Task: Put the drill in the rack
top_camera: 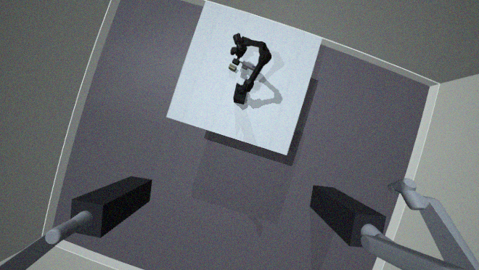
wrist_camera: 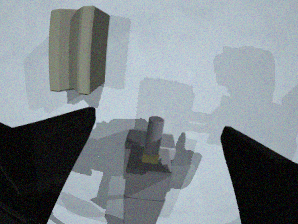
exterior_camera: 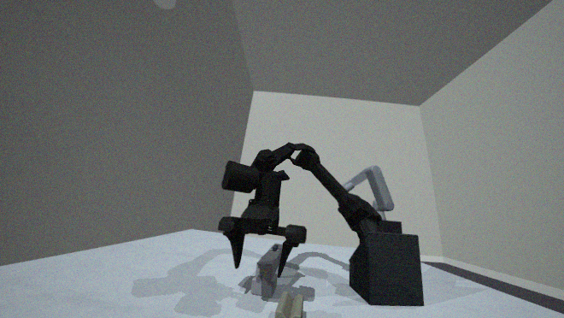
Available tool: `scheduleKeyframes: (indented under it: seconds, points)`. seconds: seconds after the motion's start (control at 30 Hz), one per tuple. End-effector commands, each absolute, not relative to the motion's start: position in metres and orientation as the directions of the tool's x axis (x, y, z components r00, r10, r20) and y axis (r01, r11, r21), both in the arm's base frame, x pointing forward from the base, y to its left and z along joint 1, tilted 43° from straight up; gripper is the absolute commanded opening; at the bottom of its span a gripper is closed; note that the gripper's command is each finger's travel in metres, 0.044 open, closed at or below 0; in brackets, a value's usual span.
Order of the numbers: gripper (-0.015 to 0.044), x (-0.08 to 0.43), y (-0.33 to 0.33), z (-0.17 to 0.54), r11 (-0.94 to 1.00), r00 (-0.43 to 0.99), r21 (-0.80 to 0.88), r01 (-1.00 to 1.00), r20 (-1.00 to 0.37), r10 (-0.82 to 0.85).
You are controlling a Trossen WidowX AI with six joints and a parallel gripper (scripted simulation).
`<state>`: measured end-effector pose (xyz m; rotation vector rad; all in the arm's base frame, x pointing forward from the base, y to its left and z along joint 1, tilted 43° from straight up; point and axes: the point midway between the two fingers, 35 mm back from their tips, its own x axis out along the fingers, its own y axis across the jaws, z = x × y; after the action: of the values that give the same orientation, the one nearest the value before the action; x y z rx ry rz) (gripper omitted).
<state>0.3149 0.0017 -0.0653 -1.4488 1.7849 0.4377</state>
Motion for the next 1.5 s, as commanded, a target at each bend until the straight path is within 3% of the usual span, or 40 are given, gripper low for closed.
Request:
scheduleKeyframes:
  seconds: [0.0,1.07,1.47]
  points:
    - [0.0440,0.312,-0.004,-0.070,0.291,-0.053,-0.194,-0.937,-0.743,-0.668]
    - [0.0440,0.305,-0.041,-0.092,0.290,-0.054,-0.195,-0.937,-0.740,-0.670]
    - [0.0125,0.308,-0.039,-0.091,0.294,-0.049,-0.202,-0.934,-0.744,-0.667]
